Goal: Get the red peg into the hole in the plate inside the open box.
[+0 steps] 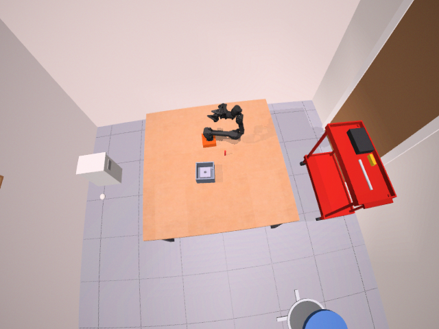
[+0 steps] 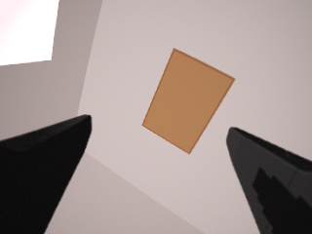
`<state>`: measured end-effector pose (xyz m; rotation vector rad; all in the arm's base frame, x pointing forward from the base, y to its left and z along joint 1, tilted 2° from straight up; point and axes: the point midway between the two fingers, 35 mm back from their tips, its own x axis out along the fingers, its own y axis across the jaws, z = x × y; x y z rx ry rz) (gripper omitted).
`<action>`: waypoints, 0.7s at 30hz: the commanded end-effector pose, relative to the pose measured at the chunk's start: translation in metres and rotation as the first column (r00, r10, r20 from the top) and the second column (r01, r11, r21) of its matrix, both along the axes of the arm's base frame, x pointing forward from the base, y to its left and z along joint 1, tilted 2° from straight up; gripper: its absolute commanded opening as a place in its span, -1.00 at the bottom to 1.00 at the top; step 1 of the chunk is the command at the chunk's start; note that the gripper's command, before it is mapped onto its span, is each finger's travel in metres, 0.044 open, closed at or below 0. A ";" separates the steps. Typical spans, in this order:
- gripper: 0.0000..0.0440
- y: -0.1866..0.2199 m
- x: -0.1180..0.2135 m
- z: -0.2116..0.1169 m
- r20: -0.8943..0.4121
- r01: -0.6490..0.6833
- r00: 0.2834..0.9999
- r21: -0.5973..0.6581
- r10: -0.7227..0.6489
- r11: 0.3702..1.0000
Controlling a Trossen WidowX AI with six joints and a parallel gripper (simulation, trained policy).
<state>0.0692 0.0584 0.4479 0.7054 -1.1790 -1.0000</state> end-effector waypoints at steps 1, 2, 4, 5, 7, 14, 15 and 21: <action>0.92 -0.001 -0.002 -0.002 0.005 -0.010 1.000 0.014 0.010 1.000; 0.98 -0.004 -0.004 -0.005 0.016 -0.026 1.000 0.035 0.025 0.999; 1.00 -0.011 -0.011 -0.011 0.040 -0.067 0.997 0.087 0.063 0.994; 1.00 -0.016 -0.014 -0.014 0.050 -0.087 0.995 0.114 0.081 0.990; 1.00 -0.025 -0.020 -0.020 0.070 -0.125 0.991 0.168 0.115 0.978; 1.00 -0.060 -0.032 -0.045 0.142 -0.245 0.968 0.358 0.207 0.901; 1.00 -0.064 -0.033 -0.049 0.151 -0.261 0.964 0.385 0.219 0.885; 1.00 -0.089 -0.033 -0.073 0.191 -0.344 0.939 0.537 0.286 0.771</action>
